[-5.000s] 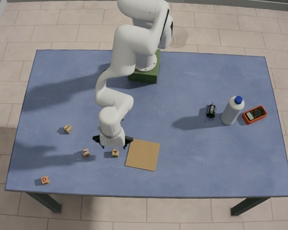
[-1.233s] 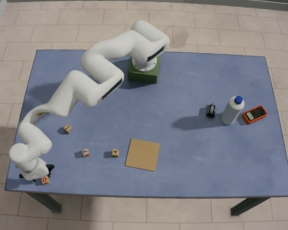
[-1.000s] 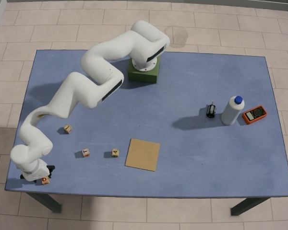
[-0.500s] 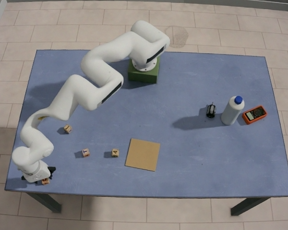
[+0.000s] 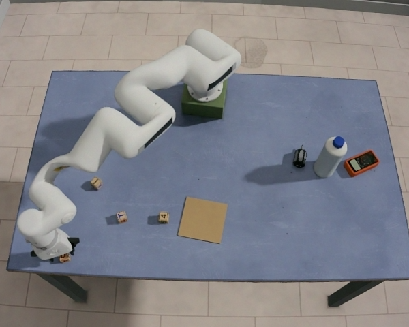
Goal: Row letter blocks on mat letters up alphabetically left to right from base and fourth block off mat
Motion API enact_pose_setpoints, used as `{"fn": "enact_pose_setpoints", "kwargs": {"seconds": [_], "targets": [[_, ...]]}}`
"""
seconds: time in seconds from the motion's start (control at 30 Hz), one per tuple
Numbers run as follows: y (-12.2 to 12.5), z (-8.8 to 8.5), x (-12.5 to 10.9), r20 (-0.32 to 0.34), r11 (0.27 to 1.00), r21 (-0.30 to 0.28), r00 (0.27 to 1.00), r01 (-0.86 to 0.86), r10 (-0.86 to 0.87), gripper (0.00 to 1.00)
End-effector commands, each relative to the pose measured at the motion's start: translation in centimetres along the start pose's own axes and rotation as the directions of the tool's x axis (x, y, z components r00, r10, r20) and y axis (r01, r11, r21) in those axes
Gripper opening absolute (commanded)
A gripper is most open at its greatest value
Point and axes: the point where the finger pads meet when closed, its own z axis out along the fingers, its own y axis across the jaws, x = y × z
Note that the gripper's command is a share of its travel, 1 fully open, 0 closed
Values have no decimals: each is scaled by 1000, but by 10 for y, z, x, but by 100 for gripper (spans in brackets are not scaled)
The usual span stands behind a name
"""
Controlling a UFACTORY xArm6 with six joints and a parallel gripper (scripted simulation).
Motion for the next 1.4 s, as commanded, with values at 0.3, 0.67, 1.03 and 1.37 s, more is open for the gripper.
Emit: {"fn": "enact_pose_setpoints", "kwargs": {"seconds": [0.3,0.67,1.03,1.37], "targets": [[-2,-3,-1,3,1000,5,1000,0,0,69],[-2,9,-1,3,1000,5,1000,0,0,69],[-2,27,-1,3,1000,5,1000,0,0,69],[-2,32,-1,3,1000,5,1000,0,0,69]]}}
